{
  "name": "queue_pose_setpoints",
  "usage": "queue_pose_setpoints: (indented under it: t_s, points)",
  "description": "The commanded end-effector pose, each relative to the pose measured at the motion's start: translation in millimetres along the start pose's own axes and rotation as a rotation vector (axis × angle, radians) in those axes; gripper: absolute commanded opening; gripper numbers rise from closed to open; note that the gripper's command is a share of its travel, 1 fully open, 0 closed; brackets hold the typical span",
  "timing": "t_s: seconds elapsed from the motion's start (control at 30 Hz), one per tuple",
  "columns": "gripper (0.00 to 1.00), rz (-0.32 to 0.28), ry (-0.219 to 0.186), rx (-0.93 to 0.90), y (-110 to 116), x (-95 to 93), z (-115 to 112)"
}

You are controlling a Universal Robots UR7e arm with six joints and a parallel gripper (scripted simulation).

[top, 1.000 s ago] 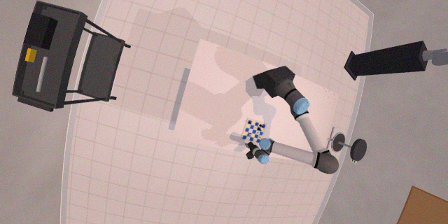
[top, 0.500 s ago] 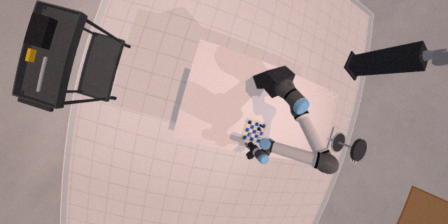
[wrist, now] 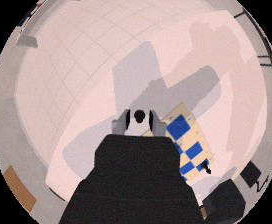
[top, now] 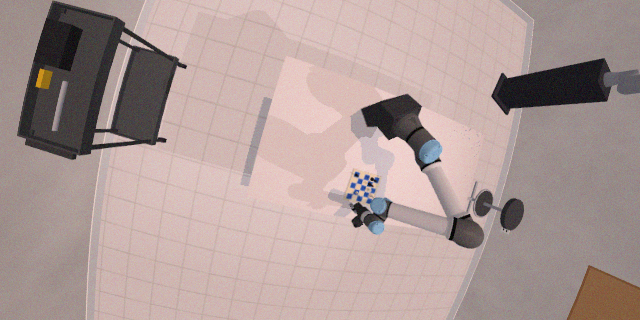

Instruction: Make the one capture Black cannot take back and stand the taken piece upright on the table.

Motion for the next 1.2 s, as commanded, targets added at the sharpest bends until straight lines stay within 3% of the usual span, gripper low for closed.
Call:
queue_pose_setpoints:
  t_s: [0.0, 0.23, 0.7, 1.03, 1.07, 1.17]
  points:
    - [0.68, 0.001, -0.001, 0.001, -0.3, 3.0, -0.3]
    - [0.68, 0.001, -0.001, 0.001, -0.3, 16.4, -0.3]
    - [0.68, 0.001, -0.001, 0.001, -0.2, 81.2, -0.2]
    - [0.68, 0.001, -0.001, 0.001, -0.2, 90.3, -0.2]
    - [1.0, 0.001, -0.001, 0.001, -0.2, 90.3, -0.2]
    - [1.0, 0.001, -0.001, 0.001, -0.2, 90.3, -0.2]
Point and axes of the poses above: the point where the finger pads meet when closed, its own x axis back along the fingers, its own z axis across the jaws, y = z × x, the point moved 8 cm from there along x, back along the fingers, and after that the axes turned 4 degrees about -x, right-handed, at the moved point
